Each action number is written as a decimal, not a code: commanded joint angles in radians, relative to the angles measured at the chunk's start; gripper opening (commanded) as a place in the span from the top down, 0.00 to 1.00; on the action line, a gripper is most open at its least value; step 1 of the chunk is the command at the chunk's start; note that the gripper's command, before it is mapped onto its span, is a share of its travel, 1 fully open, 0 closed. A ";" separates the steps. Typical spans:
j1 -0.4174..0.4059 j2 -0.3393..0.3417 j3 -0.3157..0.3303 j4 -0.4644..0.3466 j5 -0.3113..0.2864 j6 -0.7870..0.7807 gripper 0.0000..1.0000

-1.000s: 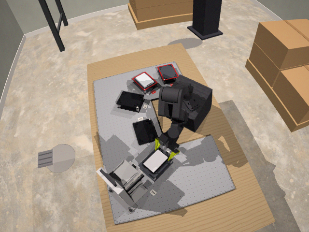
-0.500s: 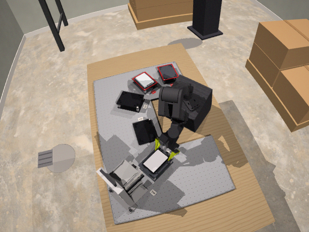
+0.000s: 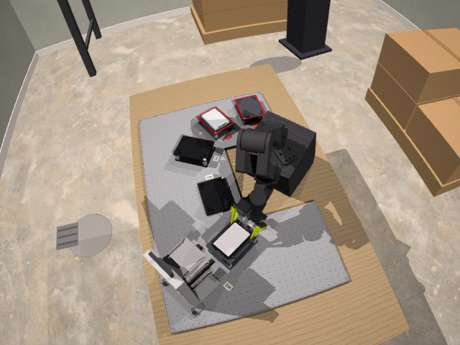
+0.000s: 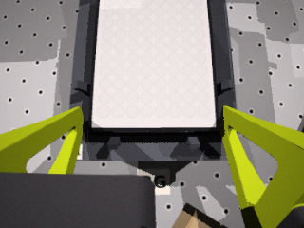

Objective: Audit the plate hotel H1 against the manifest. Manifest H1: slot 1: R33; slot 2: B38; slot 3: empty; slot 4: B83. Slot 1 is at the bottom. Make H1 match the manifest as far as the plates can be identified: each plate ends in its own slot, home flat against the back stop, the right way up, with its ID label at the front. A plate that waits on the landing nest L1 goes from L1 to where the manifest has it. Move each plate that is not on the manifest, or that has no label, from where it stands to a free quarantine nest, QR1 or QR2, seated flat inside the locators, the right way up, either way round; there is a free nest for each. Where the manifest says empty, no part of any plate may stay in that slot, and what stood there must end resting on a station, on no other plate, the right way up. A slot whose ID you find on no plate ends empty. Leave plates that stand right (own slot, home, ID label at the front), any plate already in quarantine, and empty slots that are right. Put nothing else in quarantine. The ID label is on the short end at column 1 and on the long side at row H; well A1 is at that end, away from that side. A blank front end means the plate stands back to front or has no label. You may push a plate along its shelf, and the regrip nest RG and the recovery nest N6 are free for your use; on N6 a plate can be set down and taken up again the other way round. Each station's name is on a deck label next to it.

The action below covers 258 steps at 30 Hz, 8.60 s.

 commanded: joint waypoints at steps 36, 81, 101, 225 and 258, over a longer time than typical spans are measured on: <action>-0.003 -0.059 -0.031 -0.040 0.002 0.001 0.14; 0.019 -0.317 -0.081 -0.251 0.018 0.011 0.14; 0.025 -0.444 -0.094 -0.365 0.021 0.015 0.14; 0.077 -1.194 0.092 -1.268 0.064 0.047 0.14; 0.093 -1.292 0.177 -1.456 0.077 0.057 0.14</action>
